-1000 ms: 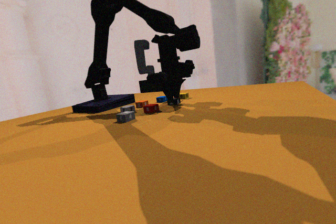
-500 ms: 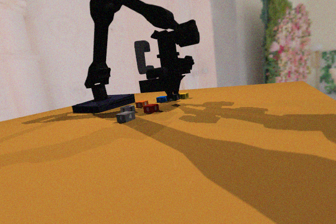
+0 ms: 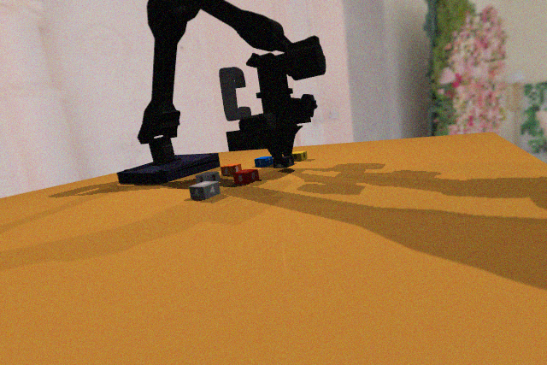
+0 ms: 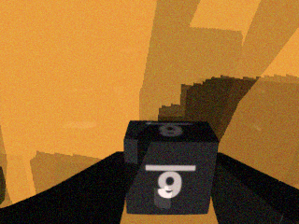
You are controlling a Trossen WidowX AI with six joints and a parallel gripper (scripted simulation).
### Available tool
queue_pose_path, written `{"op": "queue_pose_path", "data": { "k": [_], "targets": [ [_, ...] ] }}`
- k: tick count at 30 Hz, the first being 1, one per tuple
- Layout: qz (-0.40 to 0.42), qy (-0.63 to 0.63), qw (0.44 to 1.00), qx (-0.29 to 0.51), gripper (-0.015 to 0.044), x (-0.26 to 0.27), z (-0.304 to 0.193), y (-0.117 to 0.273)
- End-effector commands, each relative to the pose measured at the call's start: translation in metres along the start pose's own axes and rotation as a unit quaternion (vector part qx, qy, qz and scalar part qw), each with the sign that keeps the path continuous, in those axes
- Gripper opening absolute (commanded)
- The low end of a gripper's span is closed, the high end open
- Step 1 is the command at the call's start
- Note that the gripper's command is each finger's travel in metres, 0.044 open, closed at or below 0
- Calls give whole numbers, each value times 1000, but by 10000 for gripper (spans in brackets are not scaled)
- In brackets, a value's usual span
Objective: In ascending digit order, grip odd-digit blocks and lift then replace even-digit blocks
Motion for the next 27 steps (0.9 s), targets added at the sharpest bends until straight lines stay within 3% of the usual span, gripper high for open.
{"op": "queue_pose_path", "data": {
  "k": [1, 10, 21, 25, 27],
  "targets": [
    [-2, 1, 1000, 3, 120, -1, -1, -7],
    [-2, 1, 1000, 3, 120, -1, -1, -7],
    [-2, 1, 1000, 3, 400, -1, -1, -7],
    [-2, 1, 1000, 3, 400, 0, -1, -4],
    [-2, 1, 1000, 2, 400, 0, 0, 18]
  ]
}}
Point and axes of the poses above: the point midway between the two fingers, 35 mm back from their tips, its own y axis back along the fingers, its own x axis across the jaws, z = x × y, the point moved 8 cm from there along y, back along the fingers
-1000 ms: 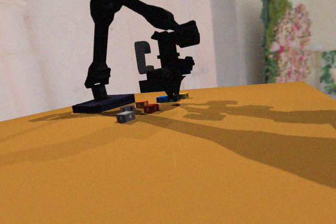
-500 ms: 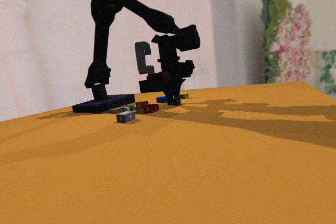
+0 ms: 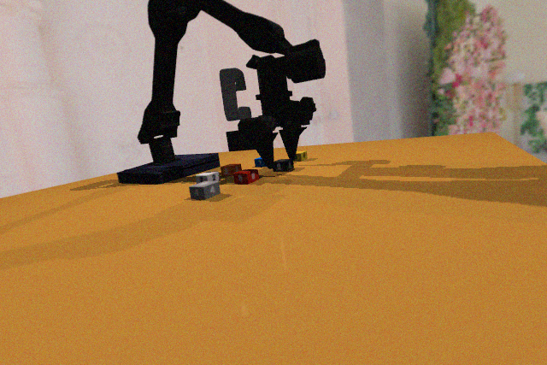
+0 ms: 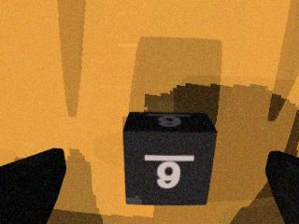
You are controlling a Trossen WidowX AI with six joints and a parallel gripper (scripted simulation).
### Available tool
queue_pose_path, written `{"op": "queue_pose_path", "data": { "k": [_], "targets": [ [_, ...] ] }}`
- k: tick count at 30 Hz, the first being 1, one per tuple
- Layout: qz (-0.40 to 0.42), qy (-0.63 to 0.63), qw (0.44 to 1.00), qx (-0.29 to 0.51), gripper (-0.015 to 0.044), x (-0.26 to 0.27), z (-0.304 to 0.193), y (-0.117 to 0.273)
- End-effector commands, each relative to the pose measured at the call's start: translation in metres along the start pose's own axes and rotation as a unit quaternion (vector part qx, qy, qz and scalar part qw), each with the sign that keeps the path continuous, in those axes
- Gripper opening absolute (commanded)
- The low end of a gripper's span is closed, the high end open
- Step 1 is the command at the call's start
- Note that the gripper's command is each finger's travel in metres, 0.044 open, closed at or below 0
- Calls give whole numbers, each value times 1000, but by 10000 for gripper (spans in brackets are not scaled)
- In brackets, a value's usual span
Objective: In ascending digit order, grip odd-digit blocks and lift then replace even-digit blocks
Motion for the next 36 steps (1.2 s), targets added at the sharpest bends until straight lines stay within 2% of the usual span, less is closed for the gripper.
{"op": "queue_pose_path", "data": {
  "k": [1, 6, 8, 13, 17, 29, 36],
  "targets": [
    [-1, 1, 1000, -6, 400, 0, 1, 29],
    [-1, 1, 1000, -6, 400, 0, 1, 32],
    [-1, 1, 1000, -6, 348, 0, 2, 41],
    [-1, 1, 1000, -6, 216, 0, 1, 105],
    [-1, 1, 1000, -6, 120, 0, 0, 113],
    [-1, 1, 1000, -6, 120, -2, 0, 113],
    [-4, 1, 1000, -5, 120, -91, -13, 114]
  ]
}}
Point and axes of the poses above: the point midway between the two fingers, 35 mm back from their tips, its own y axis back along the fingers, its own x axis across the jaws, z = x × y, the point moved 8 cm from there along y, back along the fingers
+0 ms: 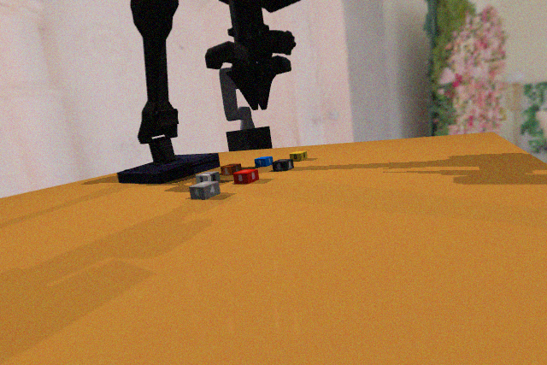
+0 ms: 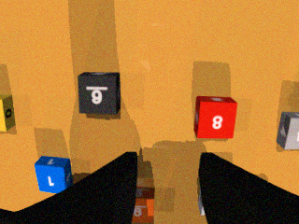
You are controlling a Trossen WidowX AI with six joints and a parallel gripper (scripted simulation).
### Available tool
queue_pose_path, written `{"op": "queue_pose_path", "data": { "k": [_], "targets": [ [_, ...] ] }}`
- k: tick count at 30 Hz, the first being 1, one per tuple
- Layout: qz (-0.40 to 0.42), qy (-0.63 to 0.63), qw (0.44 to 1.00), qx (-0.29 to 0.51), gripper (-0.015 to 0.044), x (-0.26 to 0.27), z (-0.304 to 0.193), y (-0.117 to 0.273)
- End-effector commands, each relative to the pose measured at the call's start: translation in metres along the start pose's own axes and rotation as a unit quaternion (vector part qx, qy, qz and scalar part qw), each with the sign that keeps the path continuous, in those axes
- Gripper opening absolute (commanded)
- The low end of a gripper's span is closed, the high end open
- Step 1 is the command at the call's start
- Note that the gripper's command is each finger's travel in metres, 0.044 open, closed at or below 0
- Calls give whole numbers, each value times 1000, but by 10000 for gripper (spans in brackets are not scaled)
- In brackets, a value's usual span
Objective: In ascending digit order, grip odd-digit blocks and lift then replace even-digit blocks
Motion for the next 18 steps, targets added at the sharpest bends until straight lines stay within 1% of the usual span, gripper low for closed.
{"op": "queue_pose_path", "data": {
  "k": [1, 4, 6, 9, 11, 14, 15, 18],
  "targets": [
    [-2, -5, 1000, 1, 120, -42, -10, 0],
    [-2, -5, 1000, 1, 120, -42, -10, 0],
    [-2, -5, 1000, 1, 173, -42, -9, -11],
    [-2, -5, 1000, 1, 251, -42, -8, -57],
    [-2, -5, 1000, 1, 304, -42, -10, -78],
    [-2, -5, 1000, 1, 383, -42, -10, -81],
    [-2, -5, 1000, 1, 400, -42, -10, -81],
    [-2, -5, 1000, 1, 400, -42, -10, -82]
  ]
}}
Point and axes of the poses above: the point midway between the two fingers, 35 mm back from their tips, its own y axis back along the fingers, its own x axis across the jaws, z = x × y, the point moved 8 cm from there along y, back along the fingers
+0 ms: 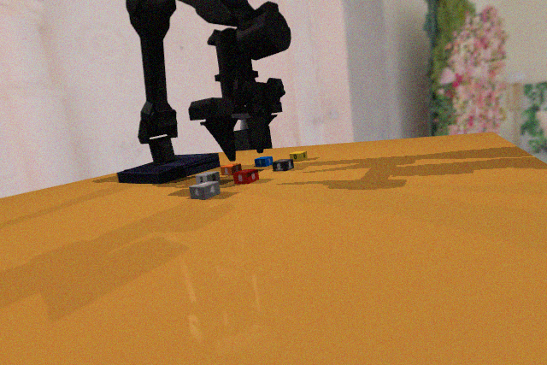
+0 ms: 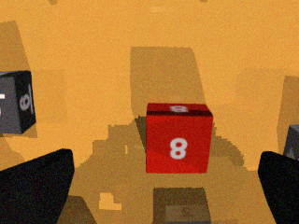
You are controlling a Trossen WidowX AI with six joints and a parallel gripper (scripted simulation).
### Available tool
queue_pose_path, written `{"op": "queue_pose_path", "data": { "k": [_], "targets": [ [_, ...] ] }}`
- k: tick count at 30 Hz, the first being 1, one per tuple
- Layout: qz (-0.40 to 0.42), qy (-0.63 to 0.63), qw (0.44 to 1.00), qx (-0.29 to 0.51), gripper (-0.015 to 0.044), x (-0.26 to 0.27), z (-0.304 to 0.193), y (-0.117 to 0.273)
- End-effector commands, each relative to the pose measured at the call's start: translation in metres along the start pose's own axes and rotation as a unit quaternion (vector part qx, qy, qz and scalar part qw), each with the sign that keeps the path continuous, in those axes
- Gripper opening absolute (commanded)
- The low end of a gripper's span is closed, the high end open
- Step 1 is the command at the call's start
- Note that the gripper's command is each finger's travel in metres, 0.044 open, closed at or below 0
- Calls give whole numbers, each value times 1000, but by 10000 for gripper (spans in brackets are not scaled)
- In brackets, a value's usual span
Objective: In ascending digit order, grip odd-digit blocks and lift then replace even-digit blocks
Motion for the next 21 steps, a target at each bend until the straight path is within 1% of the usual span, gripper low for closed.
{"op": "queue_pose_path", "data": {
  "k": [1, 21],
  "targets": [
    [0, 1, 1000, -8, 400, -1, 0, -4],
    [-1, 1, 1000, -8, 400, -1, 1, -36]
  ]
}}
Point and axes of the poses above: the point midway between the two fingers, 35 mm back from their tips, its own y axis back along the fingers, its own x axis across the jaws, z = x × y, the point moved 8 cm from there along y, back along the fingers
